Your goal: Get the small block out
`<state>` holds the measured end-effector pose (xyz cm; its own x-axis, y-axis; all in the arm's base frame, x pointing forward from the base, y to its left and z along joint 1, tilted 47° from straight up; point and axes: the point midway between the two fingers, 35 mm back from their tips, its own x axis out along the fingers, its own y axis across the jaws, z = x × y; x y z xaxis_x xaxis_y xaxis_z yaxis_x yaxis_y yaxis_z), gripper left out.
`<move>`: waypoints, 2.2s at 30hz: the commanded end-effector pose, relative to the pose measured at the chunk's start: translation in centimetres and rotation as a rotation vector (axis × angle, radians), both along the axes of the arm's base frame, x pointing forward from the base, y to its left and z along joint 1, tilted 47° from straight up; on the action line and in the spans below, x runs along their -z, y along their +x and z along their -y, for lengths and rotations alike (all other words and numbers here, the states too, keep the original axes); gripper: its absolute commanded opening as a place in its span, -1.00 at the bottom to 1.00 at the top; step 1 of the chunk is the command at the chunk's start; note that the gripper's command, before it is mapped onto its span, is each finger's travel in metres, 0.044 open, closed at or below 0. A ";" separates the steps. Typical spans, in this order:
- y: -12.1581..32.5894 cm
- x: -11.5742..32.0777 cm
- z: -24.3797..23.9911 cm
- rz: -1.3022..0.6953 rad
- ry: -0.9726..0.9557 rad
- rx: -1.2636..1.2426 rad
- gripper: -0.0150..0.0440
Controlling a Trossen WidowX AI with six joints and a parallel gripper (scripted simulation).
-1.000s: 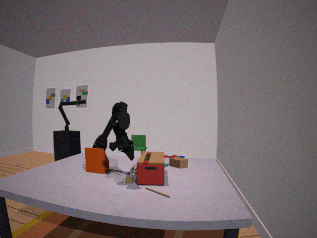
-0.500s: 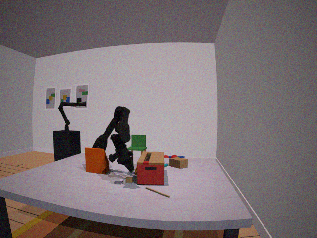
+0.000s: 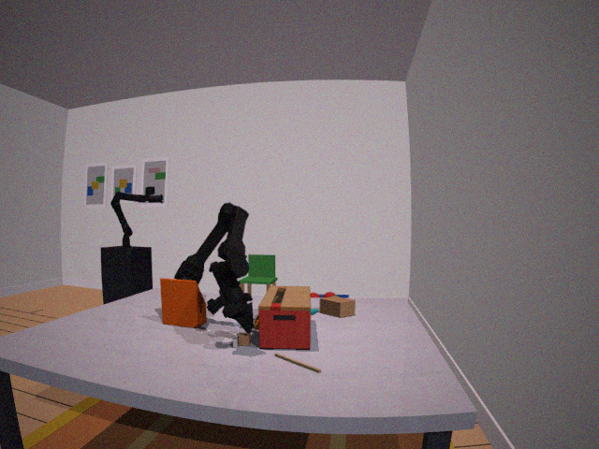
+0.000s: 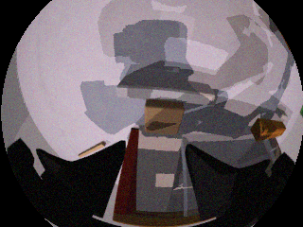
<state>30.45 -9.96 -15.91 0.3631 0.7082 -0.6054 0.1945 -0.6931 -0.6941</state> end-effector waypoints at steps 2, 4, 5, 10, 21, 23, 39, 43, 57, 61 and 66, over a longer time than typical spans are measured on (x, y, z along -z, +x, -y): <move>-0.5 0.9 -1.3 -0.017 0.018 -0.001 0.47; -0.5 1.1 -1.5 -0.017 0.018 -0.001 0.47; -0.5 1.2 -1.6 -0.017 0.018 -0.001 0.47; -0.6 1.7 -2.2 -0.017 0.019 -0.001 0.47; -0.7 2.3 -3.0 -0.017 0.020 -0.002 0.47; -0.7 2.3 -3.0 -0.017 0.020 -0.002 0.47; -0.2 1.3 -1.6 0.008 -0.004 -0.006 -0.49; -0.1 0.2 -0.4 0.002 0.000 -0.005 -0.49; -0.2 -2.4 1.9 -0.015 0.009 0.006 -0.49; -0.6 -3.8 2.5 -0.063 0.004 0.054 -0.49; -1.3 -5.6 3.2 -0.124 -0.003 0.120 -0.49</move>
<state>29.83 -12.83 -11.58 0.3666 0.6798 -0.6351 0.0878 -0.7049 -0.7038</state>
